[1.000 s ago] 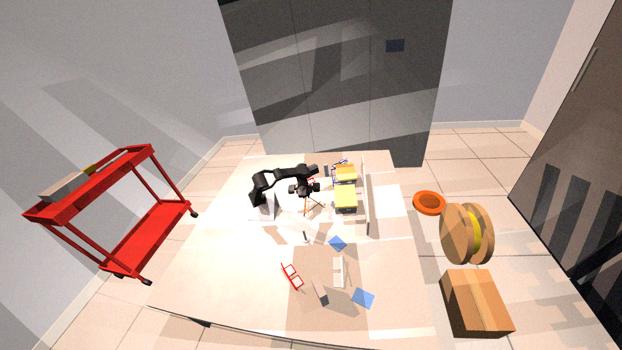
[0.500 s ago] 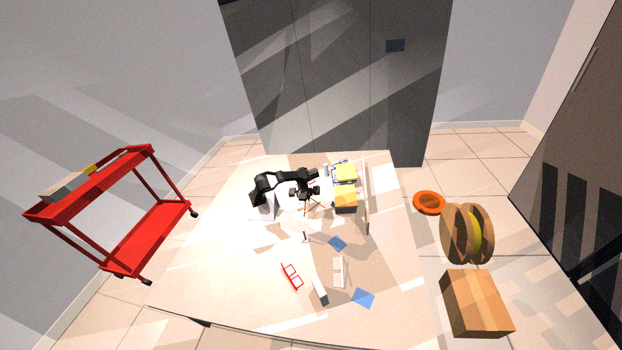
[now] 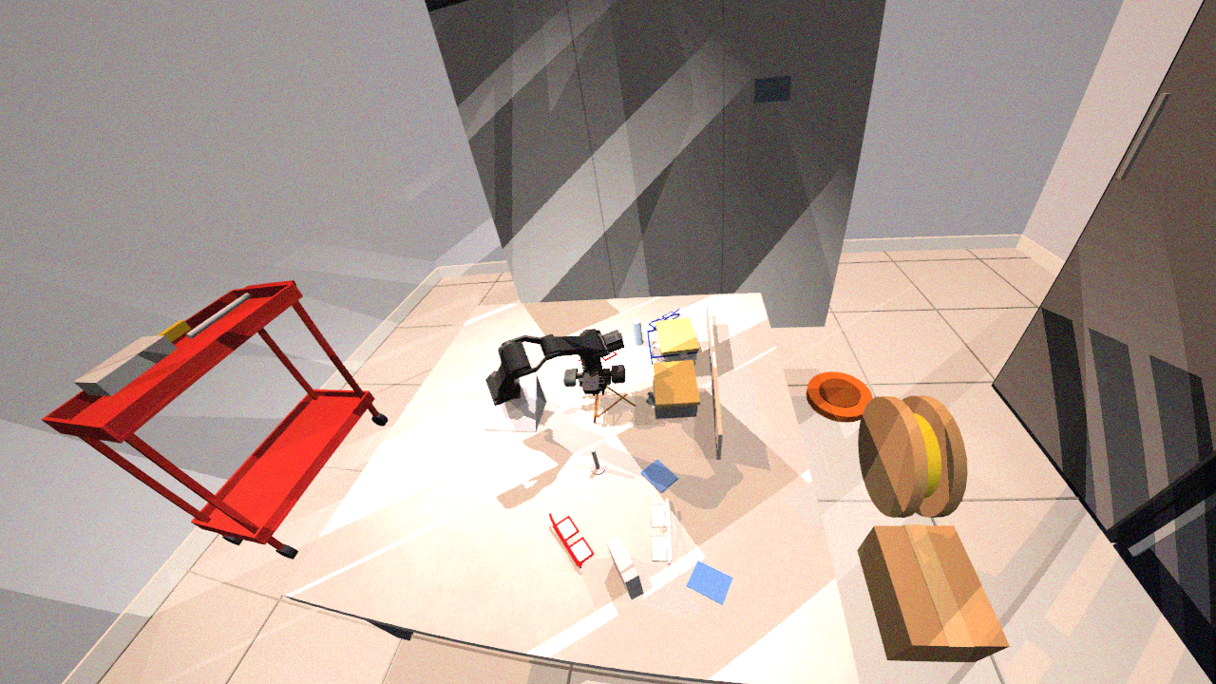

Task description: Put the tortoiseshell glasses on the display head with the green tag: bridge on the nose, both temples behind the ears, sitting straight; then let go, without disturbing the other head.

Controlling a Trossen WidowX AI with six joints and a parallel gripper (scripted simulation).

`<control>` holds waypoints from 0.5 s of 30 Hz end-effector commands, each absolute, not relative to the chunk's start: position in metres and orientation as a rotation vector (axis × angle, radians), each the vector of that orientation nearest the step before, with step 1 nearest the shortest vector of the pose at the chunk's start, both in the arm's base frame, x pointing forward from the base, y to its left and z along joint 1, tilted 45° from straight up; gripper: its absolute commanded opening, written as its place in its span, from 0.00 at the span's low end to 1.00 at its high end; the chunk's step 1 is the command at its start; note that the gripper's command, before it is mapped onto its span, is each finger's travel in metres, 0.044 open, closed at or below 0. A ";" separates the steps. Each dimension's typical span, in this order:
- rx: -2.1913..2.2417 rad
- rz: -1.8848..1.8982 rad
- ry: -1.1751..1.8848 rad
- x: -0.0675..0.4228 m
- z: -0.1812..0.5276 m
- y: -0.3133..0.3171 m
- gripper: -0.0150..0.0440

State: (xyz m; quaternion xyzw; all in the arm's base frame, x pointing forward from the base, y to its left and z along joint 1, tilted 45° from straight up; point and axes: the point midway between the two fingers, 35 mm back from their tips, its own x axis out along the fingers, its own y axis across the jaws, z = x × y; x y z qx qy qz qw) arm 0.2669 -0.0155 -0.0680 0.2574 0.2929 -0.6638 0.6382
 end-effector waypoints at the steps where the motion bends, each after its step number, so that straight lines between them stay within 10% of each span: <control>1: 0.584 -1.512 0.668 0.270 -0.068 -0.016 0.46; 15: 0.586 -1.516 0.669 0.267 -0.068 -0.016 0.32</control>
